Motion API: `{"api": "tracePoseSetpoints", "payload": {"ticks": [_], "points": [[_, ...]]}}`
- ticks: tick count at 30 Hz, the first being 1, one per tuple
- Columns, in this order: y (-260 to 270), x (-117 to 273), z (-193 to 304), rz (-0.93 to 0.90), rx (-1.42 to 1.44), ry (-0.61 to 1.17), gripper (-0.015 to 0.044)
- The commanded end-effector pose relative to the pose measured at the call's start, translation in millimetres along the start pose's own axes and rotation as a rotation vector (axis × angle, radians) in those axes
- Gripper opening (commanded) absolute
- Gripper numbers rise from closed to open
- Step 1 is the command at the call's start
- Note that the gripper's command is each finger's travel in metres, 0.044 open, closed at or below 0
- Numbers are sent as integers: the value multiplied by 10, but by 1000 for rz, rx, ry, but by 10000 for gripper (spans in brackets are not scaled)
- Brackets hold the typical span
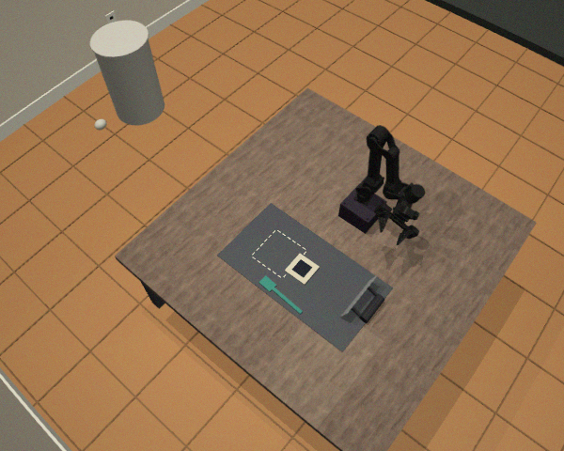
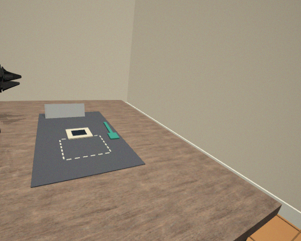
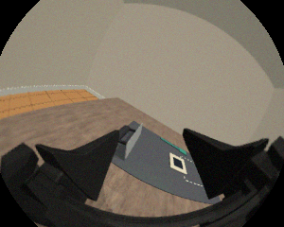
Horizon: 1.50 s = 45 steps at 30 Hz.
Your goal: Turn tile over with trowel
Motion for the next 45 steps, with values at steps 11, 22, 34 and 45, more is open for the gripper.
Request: {"api": "tracePoseSetpoints", "payload": {"ticks": [11,22,34,45], "points": [[292,-248,-130,-64,282,50,111],[592,-544,-223,-181,592,112,100],[836,-888,-267,-338,954,178,100],[983,-1206,-274,-527,1266,238,100]]}}
Point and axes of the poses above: the point midway between the two fingers, 35 mm back from their tips, its own x axis back along the fingers, its own y axis across the jaws, z = x × y, the point moved 7 cm from there along x, back along the fingers, and after that the axes turned 8 degrees about -x, right-handed, at the moved point
